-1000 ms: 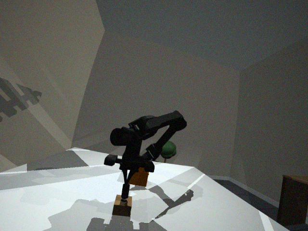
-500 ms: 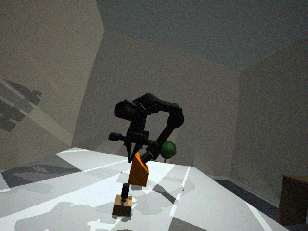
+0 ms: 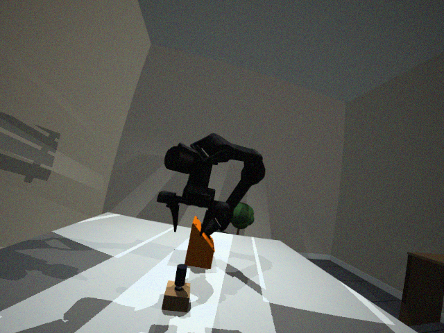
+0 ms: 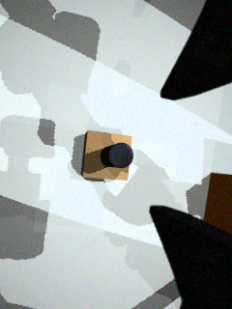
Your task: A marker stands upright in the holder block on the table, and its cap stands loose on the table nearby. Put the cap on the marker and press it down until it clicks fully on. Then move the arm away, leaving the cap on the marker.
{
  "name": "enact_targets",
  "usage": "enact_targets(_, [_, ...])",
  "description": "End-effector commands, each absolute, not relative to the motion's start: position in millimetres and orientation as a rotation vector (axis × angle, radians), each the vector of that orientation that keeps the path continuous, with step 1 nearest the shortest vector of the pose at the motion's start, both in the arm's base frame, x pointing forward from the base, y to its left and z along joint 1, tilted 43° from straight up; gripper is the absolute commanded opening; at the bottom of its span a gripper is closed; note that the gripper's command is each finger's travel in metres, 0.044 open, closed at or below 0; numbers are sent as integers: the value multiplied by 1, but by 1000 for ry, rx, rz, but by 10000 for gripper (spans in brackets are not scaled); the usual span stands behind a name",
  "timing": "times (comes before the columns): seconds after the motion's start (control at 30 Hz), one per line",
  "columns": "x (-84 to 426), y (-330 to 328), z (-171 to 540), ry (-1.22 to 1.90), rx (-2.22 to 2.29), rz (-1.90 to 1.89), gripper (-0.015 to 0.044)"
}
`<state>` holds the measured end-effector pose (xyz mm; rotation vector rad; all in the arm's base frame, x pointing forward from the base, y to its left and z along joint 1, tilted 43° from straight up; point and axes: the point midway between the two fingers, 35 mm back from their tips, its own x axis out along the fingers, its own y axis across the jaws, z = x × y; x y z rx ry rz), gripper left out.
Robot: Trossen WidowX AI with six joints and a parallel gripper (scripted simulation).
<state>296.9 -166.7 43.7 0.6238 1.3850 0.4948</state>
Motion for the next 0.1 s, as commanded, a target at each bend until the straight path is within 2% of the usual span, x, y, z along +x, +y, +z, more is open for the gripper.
enact_targets(0.0, [296, -167, 44, 1387, 620, 497, 420])
enact_targets(0.07, [296, -167, 44, 1387, 620, 497, 440])
